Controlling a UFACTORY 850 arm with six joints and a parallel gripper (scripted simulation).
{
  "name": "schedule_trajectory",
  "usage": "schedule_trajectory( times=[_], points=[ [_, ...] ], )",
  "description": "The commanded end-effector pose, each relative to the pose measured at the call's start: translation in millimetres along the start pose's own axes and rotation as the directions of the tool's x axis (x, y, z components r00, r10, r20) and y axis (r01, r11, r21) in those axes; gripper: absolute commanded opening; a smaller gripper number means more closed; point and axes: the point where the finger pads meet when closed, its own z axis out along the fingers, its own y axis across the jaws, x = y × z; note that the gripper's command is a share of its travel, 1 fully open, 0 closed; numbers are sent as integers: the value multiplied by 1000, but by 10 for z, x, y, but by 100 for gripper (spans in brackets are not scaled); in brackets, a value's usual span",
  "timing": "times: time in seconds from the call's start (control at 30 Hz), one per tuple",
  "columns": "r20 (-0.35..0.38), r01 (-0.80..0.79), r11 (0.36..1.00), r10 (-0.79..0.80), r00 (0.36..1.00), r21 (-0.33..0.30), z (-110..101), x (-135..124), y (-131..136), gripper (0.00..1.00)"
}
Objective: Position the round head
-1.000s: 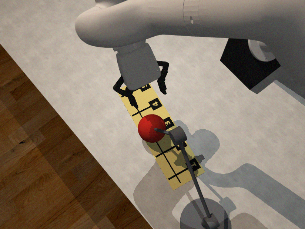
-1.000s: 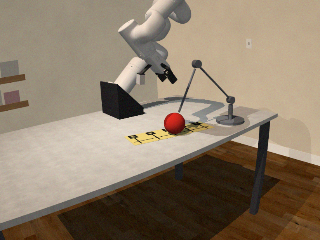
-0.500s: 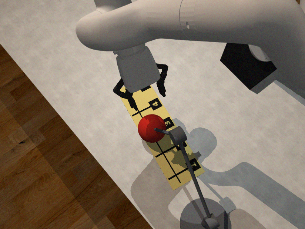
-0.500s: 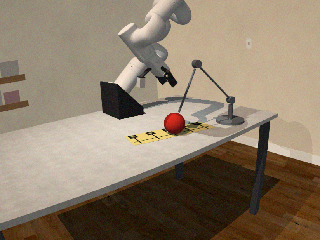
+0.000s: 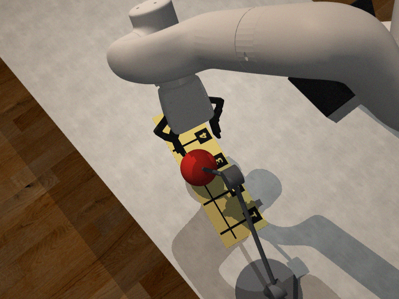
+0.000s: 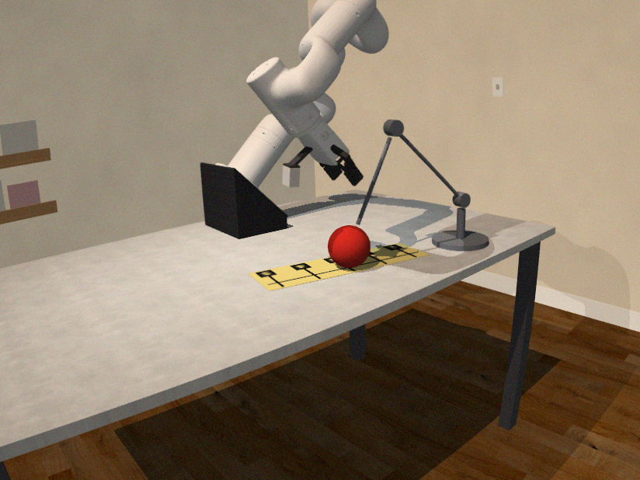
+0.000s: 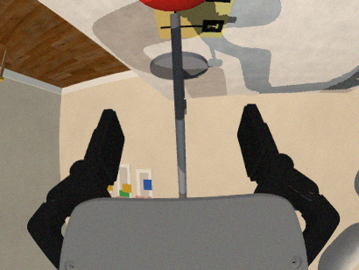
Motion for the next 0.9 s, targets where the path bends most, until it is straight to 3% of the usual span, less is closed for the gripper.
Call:
schedule_trajectory(
  times=[0.0, 0.87],
  points=[
    [0, 2, 1000, -2, 1000, 2, 69, -7, -8, 100],
    [0, 2, 1000, -2, 1000, 1, 634, 1, -7, 100]
  ],
)
